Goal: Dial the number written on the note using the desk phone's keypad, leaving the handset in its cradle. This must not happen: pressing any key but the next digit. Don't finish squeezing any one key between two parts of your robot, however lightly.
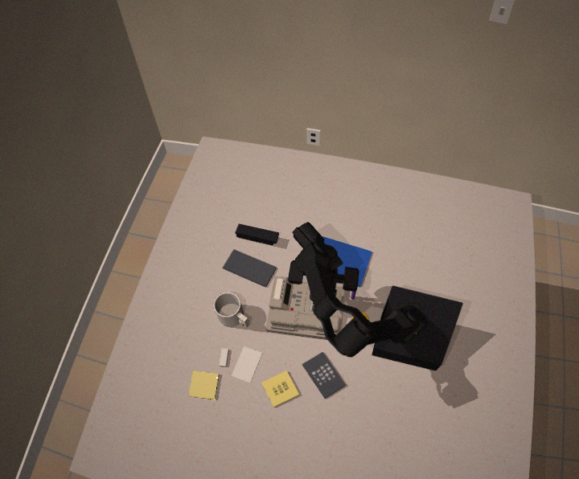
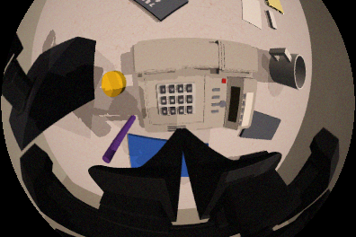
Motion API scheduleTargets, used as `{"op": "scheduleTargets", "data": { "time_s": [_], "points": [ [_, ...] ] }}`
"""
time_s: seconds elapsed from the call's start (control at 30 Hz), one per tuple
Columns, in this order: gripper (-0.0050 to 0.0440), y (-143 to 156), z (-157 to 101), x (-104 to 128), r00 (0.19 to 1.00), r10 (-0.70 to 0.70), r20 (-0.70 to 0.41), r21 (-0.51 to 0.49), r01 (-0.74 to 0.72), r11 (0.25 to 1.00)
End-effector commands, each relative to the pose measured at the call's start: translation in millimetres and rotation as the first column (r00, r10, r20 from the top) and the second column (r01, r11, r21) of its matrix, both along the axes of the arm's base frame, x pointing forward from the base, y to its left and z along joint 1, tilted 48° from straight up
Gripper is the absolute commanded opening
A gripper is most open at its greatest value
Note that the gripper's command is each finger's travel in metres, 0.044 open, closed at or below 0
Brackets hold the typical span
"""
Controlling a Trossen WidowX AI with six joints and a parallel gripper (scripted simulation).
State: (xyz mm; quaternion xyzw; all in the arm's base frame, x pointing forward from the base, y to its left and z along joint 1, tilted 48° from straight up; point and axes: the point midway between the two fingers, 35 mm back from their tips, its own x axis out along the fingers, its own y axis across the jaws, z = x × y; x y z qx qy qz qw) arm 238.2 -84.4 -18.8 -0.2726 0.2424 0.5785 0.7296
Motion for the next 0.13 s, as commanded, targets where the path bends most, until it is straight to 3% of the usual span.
{"op": "scheduleTargets", "data": {
  "time_s": [0.0, 0.1],
  "points": [
    [-0.005, -8.3, 8.2, -2.4, 1.0, 0.015, -0.007, 0.008, -0.015, 1.0],
    [-0.005, -8.3, 8.2, -2.4, 1.0, 0.015, -0.007, 0.008, -0.015, 1.0]
  ]
}}
